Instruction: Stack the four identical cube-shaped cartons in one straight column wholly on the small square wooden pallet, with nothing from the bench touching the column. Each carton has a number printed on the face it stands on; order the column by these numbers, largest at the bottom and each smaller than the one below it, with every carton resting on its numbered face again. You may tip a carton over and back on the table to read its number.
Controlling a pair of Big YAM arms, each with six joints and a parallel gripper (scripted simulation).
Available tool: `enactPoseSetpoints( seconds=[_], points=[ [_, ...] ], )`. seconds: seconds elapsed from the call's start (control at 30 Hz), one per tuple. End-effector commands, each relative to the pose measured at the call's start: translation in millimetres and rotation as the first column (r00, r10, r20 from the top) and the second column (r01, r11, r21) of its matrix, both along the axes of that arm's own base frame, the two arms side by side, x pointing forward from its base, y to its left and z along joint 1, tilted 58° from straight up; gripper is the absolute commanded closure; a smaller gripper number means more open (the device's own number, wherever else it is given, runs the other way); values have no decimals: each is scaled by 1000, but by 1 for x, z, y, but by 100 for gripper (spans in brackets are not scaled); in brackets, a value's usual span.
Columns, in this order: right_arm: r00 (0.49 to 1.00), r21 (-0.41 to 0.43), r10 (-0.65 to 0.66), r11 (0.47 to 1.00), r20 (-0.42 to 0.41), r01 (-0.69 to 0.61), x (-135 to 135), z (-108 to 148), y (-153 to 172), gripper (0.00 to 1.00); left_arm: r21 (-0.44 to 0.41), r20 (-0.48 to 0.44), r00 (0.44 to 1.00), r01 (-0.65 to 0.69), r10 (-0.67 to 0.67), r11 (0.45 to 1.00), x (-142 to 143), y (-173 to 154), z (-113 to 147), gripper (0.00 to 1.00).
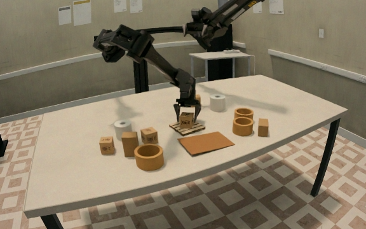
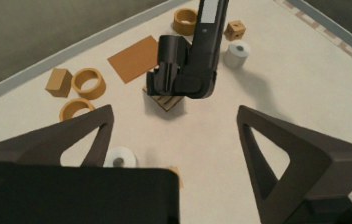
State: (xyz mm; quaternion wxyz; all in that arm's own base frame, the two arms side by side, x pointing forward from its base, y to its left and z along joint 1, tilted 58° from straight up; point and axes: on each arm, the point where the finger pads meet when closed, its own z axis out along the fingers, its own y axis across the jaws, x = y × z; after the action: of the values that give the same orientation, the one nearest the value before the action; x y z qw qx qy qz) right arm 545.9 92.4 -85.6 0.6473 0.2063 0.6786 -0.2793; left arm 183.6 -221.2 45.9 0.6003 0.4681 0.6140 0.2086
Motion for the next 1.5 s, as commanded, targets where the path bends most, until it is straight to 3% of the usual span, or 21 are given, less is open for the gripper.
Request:
enactPoseSetpoints(
  seconds=[0.0,0.2,0.63,0.87,0.93,1.0,1.07,1.23,1.47],
  points=[
    [1000,7,23,1000,11,-23,-10,6,15,21,-60,3,1000,-5,5,998,-25,5,15,0],
    [1000,10,23,1000,14,-23,-29,8,23,21,-60,3,1000,-5,5,998,-25,5,15,0],
    [1000,-2,23,1000,-4,-23,-116,6,93,21,-60,3,1000,-5,5,998,-25,5,15,0],
    [1000,-13,16,1000,-12,-16,-114,-1,98,21,-60,3,1000,-5,5,998,-25,5,15,0],
    [998,-67,22,997,-60,-26,-114,-3,97,21,-63,0,1000,-5,5,998,-25,4,15,0],
    [998,-67,22,997,-60,-26,-114,-3,97,21,-63,0,1000,-5,5,998,-25,4,15,0],
    [991,-133,45,989,-125,-62,-112,-8,98,21,-78,-4,1000,-4,3,997,-25,2,16,0],
    [944,-279,129,935,-304,-218,-105,-29,103,21,-116,-22,1000,8,-11,993,-26,-9,16,0],
    [857,-382,177,838,-485,-389,-105,-57,104,21,-171,-47,998,25,-33,985,-27,-26,25,0]
  ],
)
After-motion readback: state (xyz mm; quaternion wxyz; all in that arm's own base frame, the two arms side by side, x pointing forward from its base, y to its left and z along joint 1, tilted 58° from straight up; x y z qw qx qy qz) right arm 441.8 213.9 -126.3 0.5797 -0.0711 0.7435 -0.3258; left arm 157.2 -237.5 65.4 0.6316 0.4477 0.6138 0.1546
